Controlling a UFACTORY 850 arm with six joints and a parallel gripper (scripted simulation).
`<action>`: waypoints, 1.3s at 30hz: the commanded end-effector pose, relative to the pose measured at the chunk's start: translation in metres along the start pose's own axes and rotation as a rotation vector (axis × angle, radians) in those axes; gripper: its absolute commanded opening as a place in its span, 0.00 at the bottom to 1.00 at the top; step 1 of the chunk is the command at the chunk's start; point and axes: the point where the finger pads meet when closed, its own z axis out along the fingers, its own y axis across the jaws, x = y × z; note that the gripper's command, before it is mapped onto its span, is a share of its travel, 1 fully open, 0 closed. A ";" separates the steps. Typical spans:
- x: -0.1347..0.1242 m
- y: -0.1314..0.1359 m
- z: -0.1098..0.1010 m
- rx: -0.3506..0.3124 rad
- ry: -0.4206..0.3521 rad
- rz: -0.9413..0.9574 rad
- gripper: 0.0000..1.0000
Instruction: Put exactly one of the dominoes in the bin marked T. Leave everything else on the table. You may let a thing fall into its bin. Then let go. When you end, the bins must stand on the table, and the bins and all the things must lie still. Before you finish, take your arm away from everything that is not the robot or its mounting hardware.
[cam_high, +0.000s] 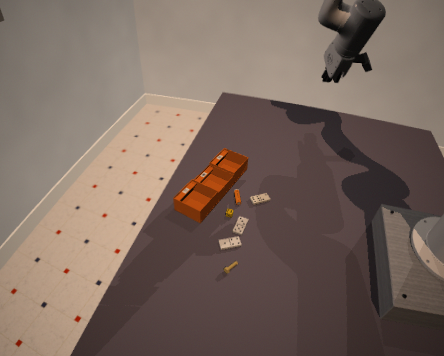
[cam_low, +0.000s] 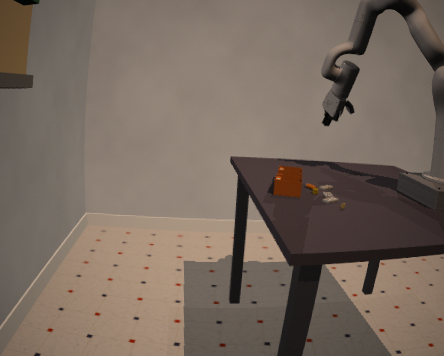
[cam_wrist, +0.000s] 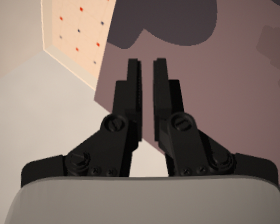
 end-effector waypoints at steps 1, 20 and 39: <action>-0.028 0.006 -0.006 -0.019 -0.052 -0.143 0.07; -0.121 0.041 -0.031 -0.060 -0.179 -0.497 0.07; -0.193 0.084 -0.061 -0.085 -0.284 -0.808 0.07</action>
